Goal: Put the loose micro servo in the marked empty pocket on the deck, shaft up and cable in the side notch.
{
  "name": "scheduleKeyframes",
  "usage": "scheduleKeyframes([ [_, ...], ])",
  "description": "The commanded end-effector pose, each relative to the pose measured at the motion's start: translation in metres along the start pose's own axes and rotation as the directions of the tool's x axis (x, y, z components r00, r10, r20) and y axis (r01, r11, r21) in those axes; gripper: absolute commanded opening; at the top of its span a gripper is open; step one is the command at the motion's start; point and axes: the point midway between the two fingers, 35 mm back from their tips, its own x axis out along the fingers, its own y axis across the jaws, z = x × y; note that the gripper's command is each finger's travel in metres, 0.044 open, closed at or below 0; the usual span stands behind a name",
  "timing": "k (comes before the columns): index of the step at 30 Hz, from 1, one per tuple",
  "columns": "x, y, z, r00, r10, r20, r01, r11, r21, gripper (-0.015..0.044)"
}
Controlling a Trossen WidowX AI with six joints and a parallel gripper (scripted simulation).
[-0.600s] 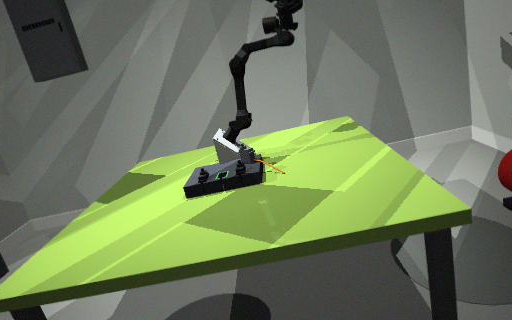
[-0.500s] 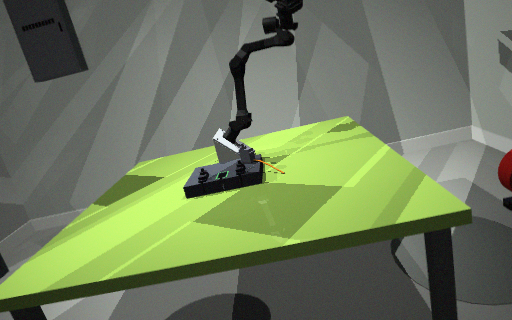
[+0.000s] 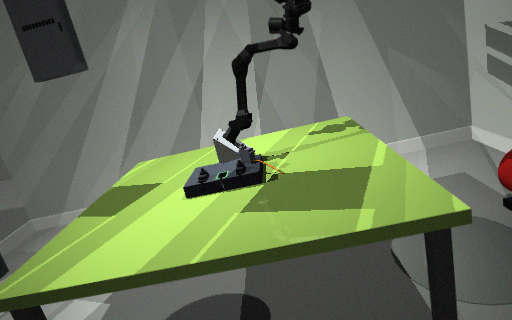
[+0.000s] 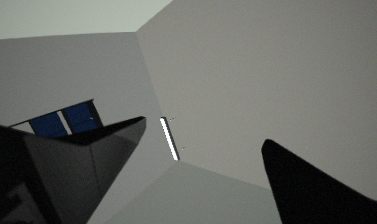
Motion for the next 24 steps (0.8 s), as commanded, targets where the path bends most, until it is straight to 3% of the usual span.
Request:
scheduleKeyframes([
  [1,-0.005,0.01,0.01,0.999,0.004,0.04,-0.002,0.999,-0.039,0.044],
  [24,-0.032,0.09,0.061,0.95,0.103,0.295,-0.007,0.951,-0.31,0.044],
])
